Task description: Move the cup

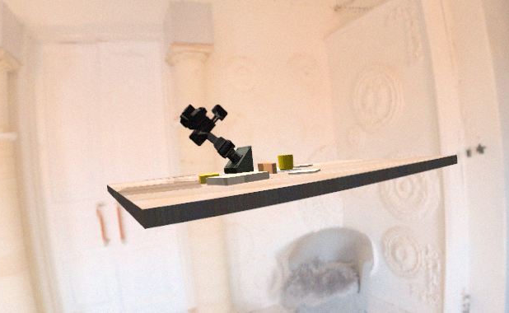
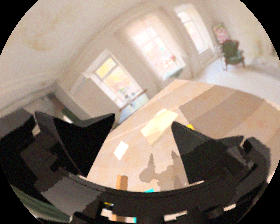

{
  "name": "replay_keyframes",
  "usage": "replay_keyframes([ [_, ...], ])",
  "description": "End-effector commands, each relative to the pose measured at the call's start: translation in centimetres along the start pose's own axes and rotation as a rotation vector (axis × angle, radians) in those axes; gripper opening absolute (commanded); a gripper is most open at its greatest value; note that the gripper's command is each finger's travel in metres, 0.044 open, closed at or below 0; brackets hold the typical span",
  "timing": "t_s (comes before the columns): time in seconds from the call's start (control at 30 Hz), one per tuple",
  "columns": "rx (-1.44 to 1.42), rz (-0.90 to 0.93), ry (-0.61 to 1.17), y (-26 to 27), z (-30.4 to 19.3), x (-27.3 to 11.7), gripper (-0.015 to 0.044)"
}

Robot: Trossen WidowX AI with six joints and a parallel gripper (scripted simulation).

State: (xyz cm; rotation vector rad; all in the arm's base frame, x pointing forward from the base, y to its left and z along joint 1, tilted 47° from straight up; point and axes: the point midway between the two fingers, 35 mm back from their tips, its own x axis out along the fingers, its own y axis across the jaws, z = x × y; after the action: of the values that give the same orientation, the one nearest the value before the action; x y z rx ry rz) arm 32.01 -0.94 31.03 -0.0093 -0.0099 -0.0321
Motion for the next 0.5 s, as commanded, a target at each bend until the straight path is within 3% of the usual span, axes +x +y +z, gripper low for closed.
replay_keyframes([
  [0.0, 0.010, 0.002, 0.013, 0.1, -0.2, 0.2, 0.0374],
  [0.27, 0.350, -0.038, 0.569, 6.8, -11.9, 3.7, 0.0166],
  [0.47, 0.455, -0.291, 0.925, 11.1, -20.2, 2.2, 0.0166],
])
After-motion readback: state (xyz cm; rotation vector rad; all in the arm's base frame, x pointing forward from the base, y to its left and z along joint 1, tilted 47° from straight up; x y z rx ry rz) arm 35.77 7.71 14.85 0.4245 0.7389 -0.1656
